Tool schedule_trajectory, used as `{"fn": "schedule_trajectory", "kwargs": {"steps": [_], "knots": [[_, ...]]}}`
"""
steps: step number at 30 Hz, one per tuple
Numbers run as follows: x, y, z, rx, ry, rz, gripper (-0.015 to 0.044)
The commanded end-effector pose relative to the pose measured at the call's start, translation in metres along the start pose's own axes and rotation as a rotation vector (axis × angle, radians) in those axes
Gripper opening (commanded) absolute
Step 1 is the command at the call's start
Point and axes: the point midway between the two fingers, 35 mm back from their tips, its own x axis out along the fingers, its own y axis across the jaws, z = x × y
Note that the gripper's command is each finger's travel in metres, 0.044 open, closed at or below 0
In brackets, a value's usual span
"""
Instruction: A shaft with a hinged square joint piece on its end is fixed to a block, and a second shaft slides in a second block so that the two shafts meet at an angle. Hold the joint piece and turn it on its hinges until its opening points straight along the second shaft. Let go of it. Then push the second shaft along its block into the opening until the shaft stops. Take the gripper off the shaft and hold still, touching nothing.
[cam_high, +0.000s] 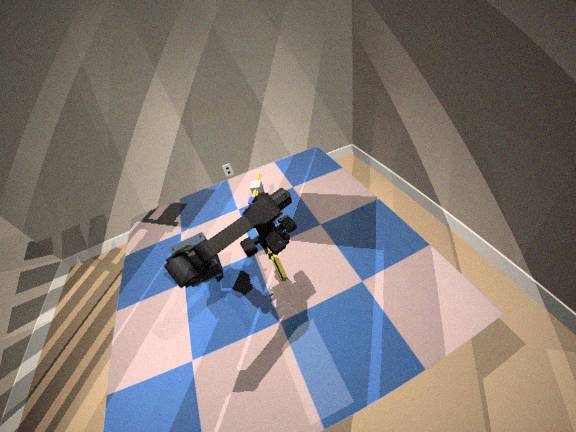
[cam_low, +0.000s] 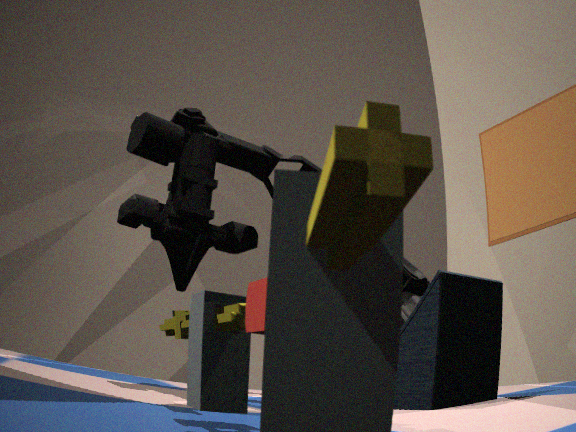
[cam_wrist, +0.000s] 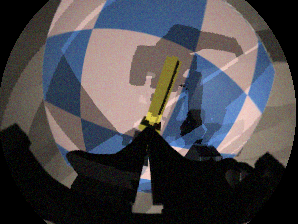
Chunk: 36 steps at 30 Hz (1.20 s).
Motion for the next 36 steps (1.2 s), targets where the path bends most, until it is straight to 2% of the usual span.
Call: {"fn": "schedule_trajectory", "kwargs": {"steps": [1,36], "knots": [[0.008,-0.014,0.017,0.113,-0.015,-0.012,0.0000],[0.042,-0.022,0.025,0.159,-0.017,0.001,0.0000]]}}
